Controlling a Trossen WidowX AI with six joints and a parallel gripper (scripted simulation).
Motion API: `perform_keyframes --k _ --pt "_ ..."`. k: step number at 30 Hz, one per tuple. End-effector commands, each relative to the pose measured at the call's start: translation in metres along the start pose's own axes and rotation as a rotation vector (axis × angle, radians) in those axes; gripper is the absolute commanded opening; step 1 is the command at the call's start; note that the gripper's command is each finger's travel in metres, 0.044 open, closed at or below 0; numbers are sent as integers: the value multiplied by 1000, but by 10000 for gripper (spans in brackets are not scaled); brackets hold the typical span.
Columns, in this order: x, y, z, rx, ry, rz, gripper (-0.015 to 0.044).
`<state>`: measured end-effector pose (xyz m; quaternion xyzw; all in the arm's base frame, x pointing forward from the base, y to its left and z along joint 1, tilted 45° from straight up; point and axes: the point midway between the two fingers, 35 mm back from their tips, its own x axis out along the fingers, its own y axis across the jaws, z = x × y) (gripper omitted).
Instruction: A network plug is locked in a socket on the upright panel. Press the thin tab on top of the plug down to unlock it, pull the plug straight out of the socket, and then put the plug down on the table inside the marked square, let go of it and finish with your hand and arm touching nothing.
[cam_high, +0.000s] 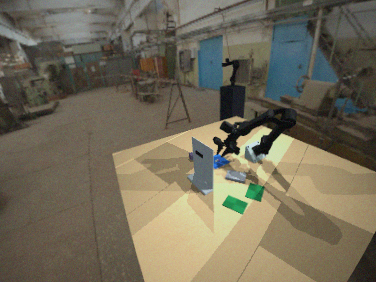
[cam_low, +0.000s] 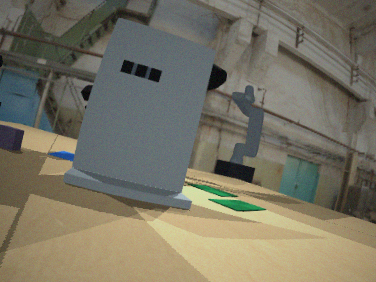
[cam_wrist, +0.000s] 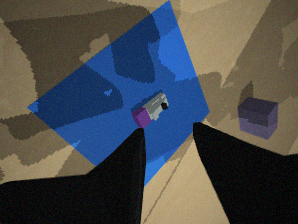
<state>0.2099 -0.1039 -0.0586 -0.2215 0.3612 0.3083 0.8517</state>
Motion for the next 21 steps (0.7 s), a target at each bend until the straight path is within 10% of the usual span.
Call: perform_keyframes --k 1,21 --pt "-8 -4 1 -12 -2 -13 156" --pt "-27 -21 -1 -12 2 -13 156"
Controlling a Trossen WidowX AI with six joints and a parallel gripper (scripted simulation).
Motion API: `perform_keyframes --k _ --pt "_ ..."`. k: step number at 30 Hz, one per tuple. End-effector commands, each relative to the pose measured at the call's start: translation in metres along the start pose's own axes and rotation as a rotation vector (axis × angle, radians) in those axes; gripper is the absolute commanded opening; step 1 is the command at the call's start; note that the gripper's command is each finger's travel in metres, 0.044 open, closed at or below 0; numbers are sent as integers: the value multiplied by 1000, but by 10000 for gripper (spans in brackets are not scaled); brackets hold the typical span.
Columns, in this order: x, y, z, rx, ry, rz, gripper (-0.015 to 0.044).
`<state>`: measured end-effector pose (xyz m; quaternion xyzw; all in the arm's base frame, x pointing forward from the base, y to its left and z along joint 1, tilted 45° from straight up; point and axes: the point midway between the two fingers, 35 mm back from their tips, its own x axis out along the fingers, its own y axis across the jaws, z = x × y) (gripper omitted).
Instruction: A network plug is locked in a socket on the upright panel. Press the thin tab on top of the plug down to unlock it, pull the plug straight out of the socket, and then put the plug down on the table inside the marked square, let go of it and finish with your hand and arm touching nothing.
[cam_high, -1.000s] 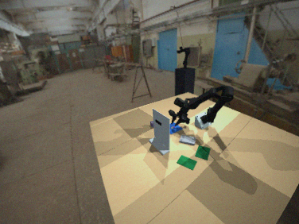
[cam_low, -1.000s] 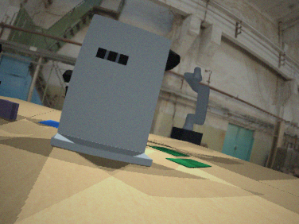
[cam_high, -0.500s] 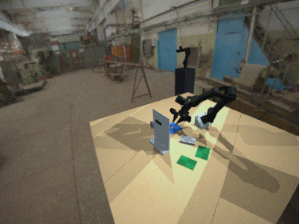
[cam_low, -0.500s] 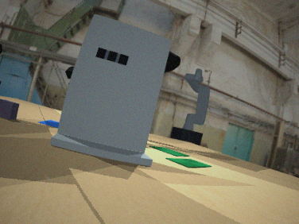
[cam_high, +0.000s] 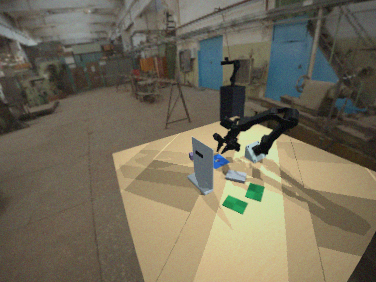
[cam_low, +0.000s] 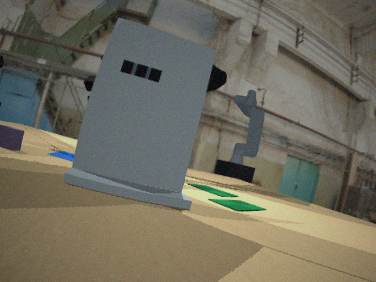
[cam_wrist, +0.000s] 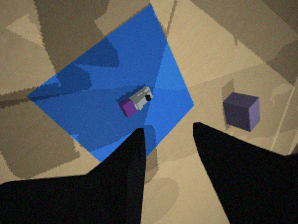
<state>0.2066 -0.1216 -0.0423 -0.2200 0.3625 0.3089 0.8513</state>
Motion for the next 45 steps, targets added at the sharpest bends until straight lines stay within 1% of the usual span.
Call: perform_keyframes --k 1,38,40,45 --pt "-7 -9 1 -15 1 -16 156" --pt "-55 -35 2 -14 0 -16 156" --pt "-49 -30 1 0 -3 -1 156" --pt "-58 -39 1 -2 -2 -3 156"
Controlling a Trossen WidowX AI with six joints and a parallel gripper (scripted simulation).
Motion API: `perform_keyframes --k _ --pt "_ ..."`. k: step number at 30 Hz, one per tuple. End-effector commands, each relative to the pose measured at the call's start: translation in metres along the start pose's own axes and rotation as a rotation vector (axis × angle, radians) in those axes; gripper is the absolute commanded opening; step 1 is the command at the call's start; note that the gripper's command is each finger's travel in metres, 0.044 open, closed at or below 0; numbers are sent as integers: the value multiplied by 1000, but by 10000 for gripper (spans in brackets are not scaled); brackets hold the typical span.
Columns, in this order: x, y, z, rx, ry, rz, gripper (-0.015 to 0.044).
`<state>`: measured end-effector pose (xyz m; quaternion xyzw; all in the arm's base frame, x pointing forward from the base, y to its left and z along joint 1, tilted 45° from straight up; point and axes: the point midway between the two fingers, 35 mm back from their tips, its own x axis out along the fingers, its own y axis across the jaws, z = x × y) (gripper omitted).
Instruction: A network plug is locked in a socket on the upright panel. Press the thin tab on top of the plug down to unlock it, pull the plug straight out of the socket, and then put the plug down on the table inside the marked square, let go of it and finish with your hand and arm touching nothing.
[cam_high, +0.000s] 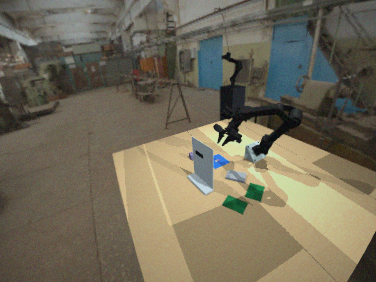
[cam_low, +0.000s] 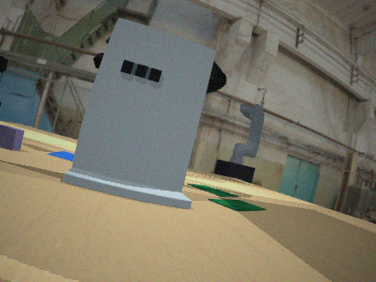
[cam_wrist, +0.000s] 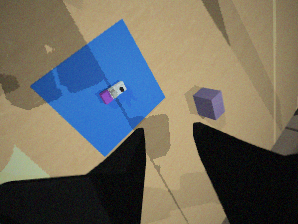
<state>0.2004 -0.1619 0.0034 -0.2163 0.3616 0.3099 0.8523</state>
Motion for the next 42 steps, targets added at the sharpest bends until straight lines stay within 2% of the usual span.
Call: perform_keyframes --k 1,34,42 --pt "-8 -10 -2 -8 4 -7 156" --pt "-86 -60 1 -19 7 -18 156" --pt "-86 -60 1 -19 7 -18 366"
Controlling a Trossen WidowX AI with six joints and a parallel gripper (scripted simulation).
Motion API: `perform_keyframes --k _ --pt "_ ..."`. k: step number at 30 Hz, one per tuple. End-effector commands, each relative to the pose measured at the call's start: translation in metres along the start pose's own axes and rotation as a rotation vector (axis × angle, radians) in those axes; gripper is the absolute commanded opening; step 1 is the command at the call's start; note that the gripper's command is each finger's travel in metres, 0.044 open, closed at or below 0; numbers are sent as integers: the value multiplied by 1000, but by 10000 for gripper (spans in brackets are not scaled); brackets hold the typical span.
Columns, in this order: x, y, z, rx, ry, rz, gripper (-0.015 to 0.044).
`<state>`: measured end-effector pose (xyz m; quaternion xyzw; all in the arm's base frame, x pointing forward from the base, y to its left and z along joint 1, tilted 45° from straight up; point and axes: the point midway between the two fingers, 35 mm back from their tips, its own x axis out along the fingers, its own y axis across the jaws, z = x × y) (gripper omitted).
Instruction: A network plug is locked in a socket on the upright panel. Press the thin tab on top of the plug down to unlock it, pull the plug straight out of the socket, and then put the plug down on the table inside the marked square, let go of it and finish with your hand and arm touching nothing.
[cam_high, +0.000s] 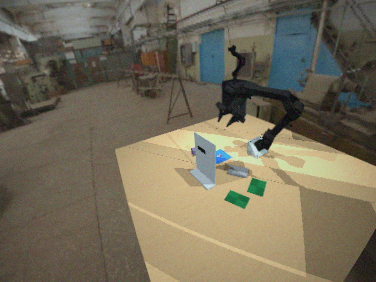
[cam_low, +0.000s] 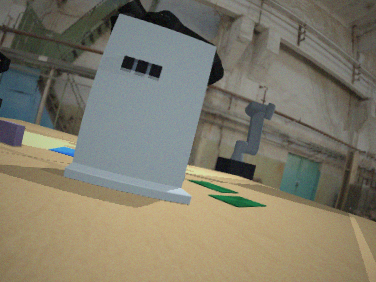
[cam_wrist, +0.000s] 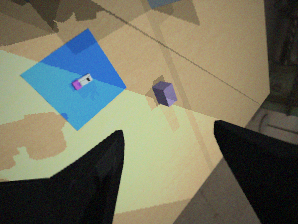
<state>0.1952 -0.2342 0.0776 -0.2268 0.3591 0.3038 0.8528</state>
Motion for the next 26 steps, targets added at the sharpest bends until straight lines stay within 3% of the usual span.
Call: perform_keyframes --k 1,3,26 --pt "-1 -1 -1 -5 2 1 392" --pt "-1 -1 -1 -5 2 1 440" --pt "-1 -1 -1 -5 2 1 440"
